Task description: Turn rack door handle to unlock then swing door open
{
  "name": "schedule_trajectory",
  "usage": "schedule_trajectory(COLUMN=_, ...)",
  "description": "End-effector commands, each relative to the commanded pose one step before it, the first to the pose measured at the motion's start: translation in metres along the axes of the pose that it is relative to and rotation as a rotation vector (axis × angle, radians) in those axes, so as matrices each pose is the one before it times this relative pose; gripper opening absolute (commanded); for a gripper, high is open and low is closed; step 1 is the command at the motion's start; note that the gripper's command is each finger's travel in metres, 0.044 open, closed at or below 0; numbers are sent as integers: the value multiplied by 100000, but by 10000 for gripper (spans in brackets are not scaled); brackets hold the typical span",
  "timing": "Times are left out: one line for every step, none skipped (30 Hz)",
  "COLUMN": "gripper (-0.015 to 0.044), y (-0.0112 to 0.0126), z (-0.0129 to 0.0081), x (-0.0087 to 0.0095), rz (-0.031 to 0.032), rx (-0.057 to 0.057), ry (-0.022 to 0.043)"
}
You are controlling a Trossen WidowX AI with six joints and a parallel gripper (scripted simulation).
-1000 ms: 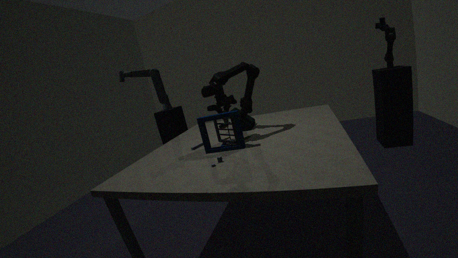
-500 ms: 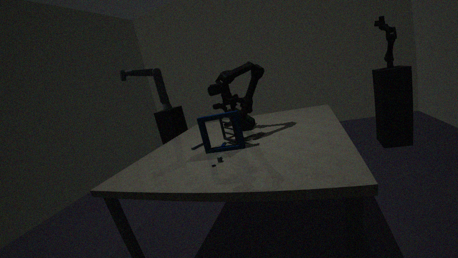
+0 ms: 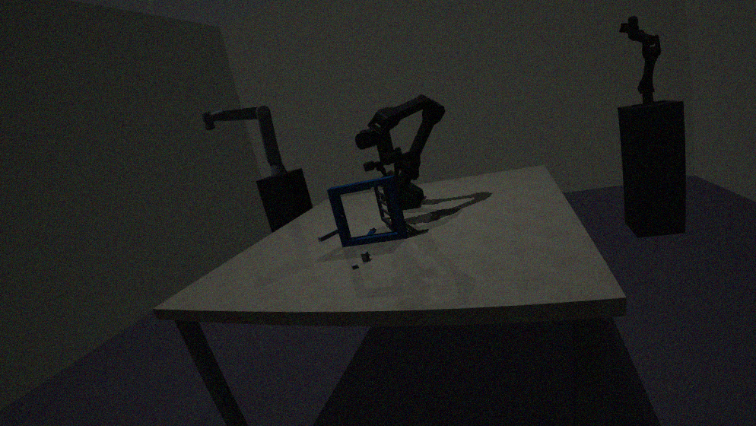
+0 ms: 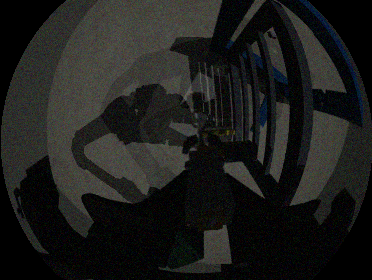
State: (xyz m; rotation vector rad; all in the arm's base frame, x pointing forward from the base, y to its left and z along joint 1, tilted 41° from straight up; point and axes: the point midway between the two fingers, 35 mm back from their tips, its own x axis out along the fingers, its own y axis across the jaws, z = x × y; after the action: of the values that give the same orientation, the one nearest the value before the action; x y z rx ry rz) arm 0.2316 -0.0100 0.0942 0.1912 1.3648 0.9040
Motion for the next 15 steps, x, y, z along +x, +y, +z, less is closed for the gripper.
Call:
schedule_trajectory(gripper=23, y=858, z=250, x=-2, rz=116, rx=6366, ry=-662)
schedule_trajectory(gripper=23, y=226, z=46, x=0, rz=10, rx=1495, ry=-1)
schedule_trajectory(gripper=23, y=227, z=41, x=1, rz=12, rx=1495, ry=-1)
schedule_trajectory(gripper=23, y=223, z=50, x=0, rz=7, rx=1485, ry=-1)
schedule_trajectory(gripper=23, y=225, z=45, x=0, rz=10, rx=1489, ry=-1)
schedule_trajectory(gripper=23, y=226, z=40, x=1, rz=12, rx=1489, ry=-1)
schedule_trajectory(gripper=23, y=224, z=50, x=0, rz=6, rx=1487, ry=-1)
schedule_trajectory(gripper=23, y=225, z=44, x=0, rz=9, rx=1489, ry=-2)
schedule_trajectory(gripper=23, y=226, z=39, x=1, rz=12, rx=1488, ry=-2)
schedule_trajectory(gripper=23, y=200, z=40, x=0, rz=7, rx=1324, ry=-2)
schedule_trajectory(gripper=23, y=201, z=37, x=0, rz=9, rx=1323, ry=-1)
schedule_trajectory(gripper=23, y=201, z=35, x=0, rz=10, rx=1318, ry=-2)
schedule_trajectory(gripper=23, y=199, z=45, x=0, rz=4, rx=1324, ry=-2)
schedule_trajectory(gripper=23, y=204, z=41, x=0, rz=7, rx=1349, ry=-2)
schedule_trajectory(gripper=23, y=205, z=37, x=0, rz=10, rx=1348, ry=-2)
